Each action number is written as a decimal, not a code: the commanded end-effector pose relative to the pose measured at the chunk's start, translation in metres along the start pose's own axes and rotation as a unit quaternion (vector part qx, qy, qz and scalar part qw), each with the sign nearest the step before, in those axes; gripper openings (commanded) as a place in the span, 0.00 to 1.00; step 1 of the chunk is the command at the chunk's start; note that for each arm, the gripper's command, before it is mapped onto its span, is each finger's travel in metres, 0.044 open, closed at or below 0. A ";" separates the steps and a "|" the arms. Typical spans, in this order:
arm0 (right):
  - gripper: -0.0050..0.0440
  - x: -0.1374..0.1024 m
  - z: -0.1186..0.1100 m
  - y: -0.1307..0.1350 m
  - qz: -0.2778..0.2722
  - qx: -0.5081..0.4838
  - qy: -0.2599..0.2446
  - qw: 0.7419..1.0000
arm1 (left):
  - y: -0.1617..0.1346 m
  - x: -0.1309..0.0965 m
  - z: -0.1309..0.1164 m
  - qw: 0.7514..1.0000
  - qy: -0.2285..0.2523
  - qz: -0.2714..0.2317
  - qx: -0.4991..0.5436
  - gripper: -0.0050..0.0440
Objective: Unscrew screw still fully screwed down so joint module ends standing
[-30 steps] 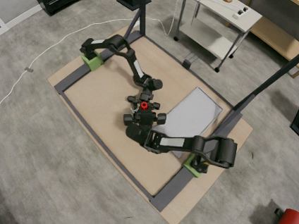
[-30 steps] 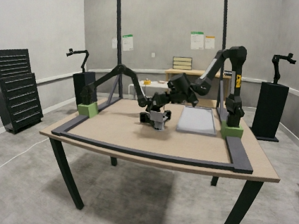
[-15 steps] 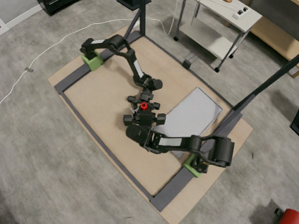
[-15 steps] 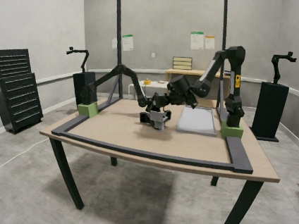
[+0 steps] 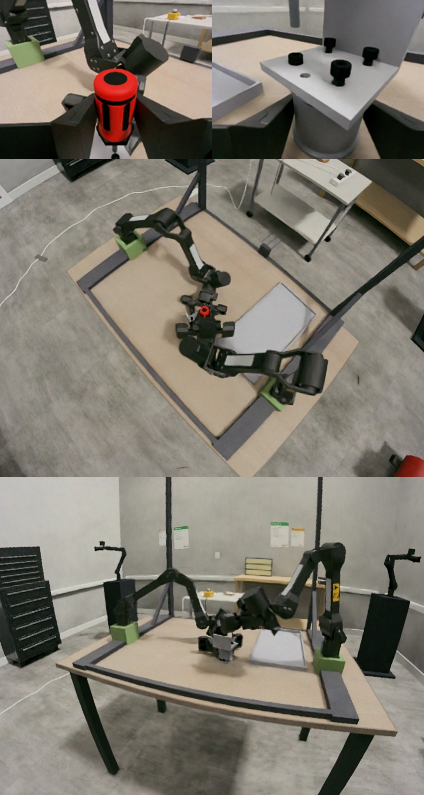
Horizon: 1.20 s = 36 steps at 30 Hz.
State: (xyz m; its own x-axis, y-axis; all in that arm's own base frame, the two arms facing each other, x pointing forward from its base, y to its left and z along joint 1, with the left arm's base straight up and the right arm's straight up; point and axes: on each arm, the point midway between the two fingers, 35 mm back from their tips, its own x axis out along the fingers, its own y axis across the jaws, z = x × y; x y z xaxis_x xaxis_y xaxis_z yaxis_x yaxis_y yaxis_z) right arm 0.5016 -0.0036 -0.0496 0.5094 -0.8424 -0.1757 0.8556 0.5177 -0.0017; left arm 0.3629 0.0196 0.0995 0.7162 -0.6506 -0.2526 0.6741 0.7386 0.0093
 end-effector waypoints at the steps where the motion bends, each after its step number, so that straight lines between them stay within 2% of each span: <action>1: 0.60 0.001 0.015 0.006 0.002 0.018 -0.005 1.000 | 0.001 0.000 0.007 1.000 -0.006 0.000 0.012 0.38; 2: 0.60 0.001 0.015 0.006 0.002 0.018 -0.005 1.000 | -0.003 0.002 0.001 1.000 -0.003 -0.005 0.002 0.38; 13: 0.60 0.001 0.015 0.006 0.002 0.018 -0.005 1.000 | -0.003 0.003 -0.005 1.000 -0.002 -0.005 0.000 0.38; 14: 0.60 0.001 0.015 0.006 0.002 0.018 -0.005 1.000 | 0.000 0.002 0.001 1.000 -0.006 -0.001 0.010 0.38; 20: 0.60 0.001 0.015 0.006 0.002 0.018 -0.005 1.000 | -0.003 0.003 -0.006 1.000 -0.002 -0.004 0.001 0.38; 22: 0.60 0.001 0.015 0.006 0.002 0.018 -0.005 1.000 | 0.000 0.002 0.000 1.000 -0.006 0.000 0.011 0.38; 36: 0.60 0.001 0.015 0.006 0.002 0.018 -0.005 1.000 | -0.003 0.003 -0.002 1.000 -0.004 -0.002 0.006 0.38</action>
State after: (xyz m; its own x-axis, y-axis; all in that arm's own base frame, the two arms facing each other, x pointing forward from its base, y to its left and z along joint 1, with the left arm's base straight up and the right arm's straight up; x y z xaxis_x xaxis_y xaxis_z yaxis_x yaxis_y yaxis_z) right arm 0.5016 -0.0036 -0.0496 0.5094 -0.8424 -0.1757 0.8556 0.5177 -0.0017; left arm 0.3621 0.0188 0.0914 0.7147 -0.6518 -0.2536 0.6749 0.7379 0.0055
